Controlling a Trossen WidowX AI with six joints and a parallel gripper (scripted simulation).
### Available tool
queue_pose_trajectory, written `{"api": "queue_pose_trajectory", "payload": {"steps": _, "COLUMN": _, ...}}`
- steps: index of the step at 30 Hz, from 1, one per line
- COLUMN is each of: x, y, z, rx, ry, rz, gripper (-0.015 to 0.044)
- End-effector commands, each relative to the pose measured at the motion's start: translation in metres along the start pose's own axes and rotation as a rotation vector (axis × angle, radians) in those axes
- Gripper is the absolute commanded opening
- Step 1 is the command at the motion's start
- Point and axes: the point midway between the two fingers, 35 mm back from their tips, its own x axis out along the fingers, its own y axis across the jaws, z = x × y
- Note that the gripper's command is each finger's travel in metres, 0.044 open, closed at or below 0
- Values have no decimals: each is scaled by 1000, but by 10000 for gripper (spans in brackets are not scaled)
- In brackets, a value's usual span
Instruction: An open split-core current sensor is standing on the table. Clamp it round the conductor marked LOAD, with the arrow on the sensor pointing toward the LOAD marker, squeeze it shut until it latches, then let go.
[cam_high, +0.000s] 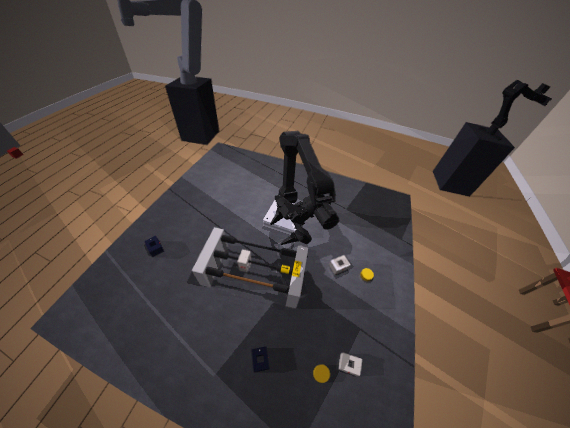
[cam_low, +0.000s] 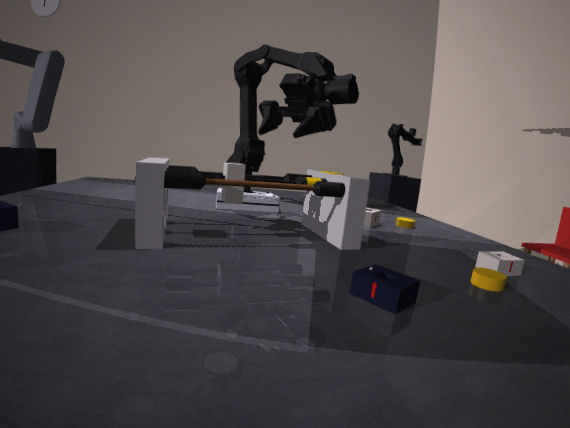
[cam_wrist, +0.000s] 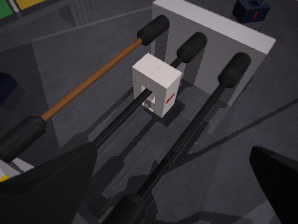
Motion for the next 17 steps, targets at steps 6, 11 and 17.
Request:
{"api": "queue_pose_trajectory", "payload": {"steps": 6, "x": 0, "y": 0, "z": 0, "rx": -1, "ry": 5, "rz": 0, "gripper": 440}}
{"api": "queue_pose_trajectory", "payload": {"steps": 11, "x": 0, "y": 0, "z": 0, "rx": -1, "ry": 5, "rz": 0, "gripper": 440}}
{"api": "queue_pose_trajectory", "payload": {"steps": 17, "x": 6, "y": 3, "z": 2, "rx": 23, "ry": 79, "rz": -42, "gripper": 440}}
